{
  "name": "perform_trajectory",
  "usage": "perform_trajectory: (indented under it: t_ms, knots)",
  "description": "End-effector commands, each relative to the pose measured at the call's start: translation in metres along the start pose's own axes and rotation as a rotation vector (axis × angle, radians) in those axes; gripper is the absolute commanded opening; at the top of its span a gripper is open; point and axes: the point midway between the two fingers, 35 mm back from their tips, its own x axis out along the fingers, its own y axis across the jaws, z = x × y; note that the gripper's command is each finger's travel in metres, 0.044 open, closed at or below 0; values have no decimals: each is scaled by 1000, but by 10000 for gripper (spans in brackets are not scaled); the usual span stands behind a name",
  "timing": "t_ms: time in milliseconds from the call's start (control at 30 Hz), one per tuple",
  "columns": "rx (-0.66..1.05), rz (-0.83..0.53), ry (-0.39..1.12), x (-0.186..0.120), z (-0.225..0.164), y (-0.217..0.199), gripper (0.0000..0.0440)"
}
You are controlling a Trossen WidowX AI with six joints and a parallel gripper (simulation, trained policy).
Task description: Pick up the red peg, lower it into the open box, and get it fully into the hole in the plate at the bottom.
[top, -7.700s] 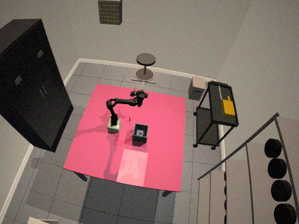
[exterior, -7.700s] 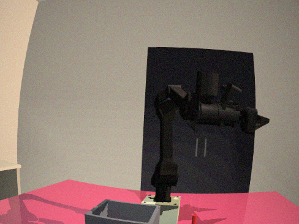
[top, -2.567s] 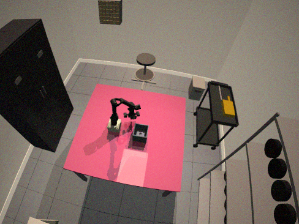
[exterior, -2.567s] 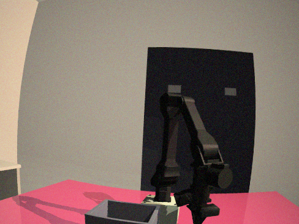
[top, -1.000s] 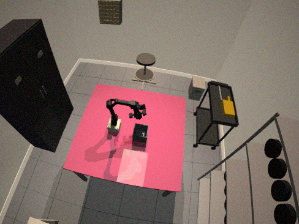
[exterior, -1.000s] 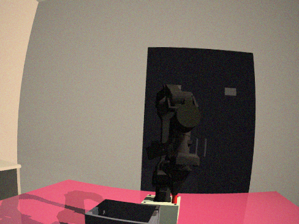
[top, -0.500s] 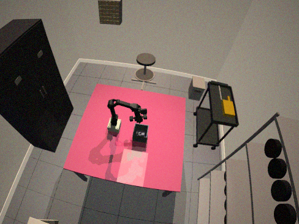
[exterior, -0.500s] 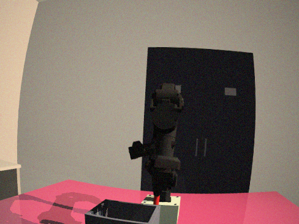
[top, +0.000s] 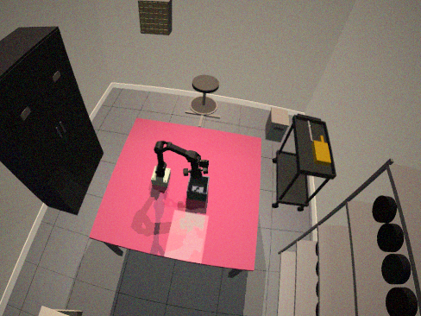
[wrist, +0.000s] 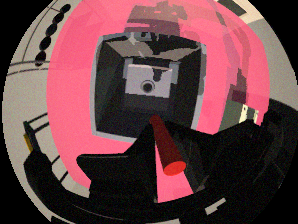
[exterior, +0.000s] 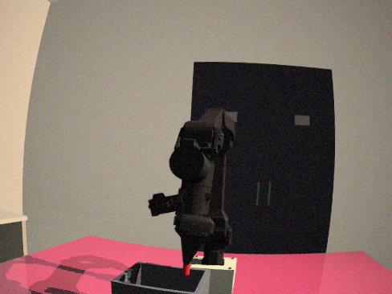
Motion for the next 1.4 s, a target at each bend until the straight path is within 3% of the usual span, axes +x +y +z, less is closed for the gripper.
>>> perform_trajectory:
  t_ms: [0, 1067, 1167, 1300, 1367]
  knots:
    - [-4, -5, 4, 5, 5, 1, 0]
    - [-42, -48, 51, 83, 34, 2, 0]
    - [-53, -58, 51, 88, 36, 2, 23]
    - [-67, -73, 56, 93, 37, 3, 101]
    - [-68, -76, 73, 93, 35, 3, 109]
